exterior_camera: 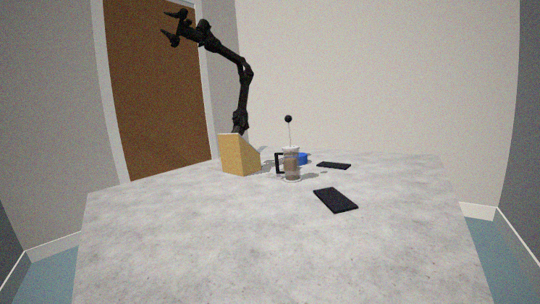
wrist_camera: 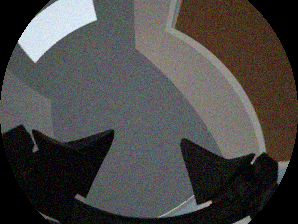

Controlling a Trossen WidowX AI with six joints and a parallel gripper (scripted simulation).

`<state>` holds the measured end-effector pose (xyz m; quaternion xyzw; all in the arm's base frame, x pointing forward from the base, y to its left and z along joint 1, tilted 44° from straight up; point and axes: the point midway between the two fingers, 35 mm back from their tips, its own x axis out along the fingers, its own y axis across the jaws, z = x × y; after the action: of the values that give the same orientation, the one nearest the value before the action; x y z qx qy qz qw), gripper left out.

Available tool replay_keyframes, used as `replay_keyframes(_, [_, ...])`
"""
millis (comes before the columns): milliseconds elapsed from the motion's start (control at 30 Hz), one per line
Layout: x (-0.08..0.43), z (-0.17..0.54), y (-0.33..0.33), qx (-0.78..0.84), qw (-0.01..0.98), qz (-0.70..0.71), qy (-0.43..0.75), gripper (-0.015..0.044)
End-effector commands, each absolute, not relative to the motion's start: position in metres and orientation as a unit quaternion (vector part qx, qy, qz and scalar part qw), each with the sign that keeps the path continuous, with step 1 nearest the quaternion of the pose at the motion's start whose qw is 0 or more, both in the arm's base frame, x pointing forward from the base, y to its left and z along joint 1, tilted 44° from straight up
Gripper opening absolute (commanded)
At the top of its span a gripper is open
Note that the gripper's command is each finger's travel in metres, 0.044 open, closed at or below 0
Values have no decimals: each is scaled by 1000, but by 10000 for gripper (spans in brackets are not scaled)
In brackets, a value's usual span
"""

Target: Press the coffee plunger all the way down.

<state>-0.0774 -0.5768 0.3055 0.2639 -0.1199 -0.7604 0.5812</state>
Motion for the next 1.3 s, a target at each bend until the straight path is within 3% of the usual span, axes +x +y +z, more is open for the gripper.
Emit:
replay_keyframes(0, [-75, 305, -576, 265, 584, -758, -117, 426])
replay_keyframes(233, [-10, 286, -562, 281, 648, -705, -55, 440])
replay_keyframes(567, [136, 242, -488, 322, 785, -525, 62, 440])
replay_keyframes(967, [262, 195, -330, 338, 892, -245, 177, 440])
replay_keyframes(1267, [297, 167, -181, 332, 915, 4, 231, 440])
